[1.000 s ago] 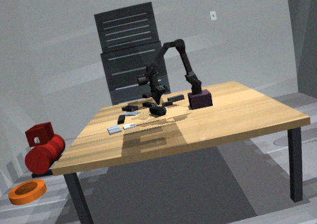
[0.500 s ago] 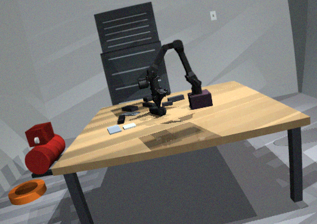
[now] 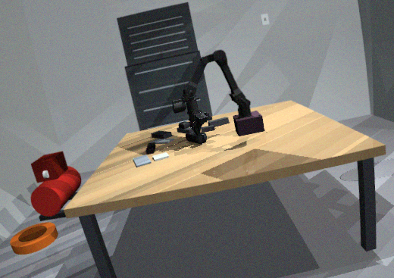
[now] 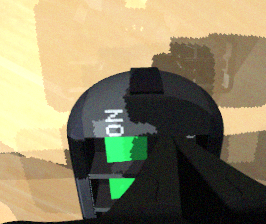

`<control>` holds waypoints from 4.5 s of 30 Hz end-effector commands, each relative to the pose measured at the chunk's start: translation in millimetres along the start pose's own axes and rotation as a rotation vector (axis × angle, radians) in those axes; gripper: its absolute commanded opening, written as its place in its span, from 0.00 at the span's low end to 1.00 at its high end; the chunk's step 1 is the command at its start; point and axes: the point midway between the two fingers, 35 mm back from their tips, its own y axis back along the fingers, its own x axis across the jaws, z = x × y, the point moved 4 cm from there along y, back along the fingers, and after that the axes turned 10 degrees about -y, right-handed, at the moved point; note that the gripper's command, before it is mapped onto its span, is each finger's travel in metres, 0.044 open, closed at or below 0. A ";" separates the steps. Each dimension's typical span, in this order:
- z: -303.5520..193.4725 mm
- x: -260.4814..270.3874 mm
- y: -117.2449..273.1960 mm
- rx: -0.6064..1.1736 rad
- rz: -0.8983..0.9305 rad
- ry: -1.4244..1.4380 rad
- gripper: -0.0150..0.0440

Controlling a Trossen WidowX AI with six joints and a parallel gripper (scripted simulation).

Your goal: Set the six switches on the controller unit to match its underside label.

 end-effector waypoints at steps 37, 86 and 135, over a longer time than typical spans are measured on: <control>-23.6 16.5 14.9 0.005 0.000 -0.005 0.25; -40.7 -7.5 25.0 0.007 -0.002 -0.003 0.25; -79.9 -14.4 38.3 0.010 -0.003 -0.003 0.25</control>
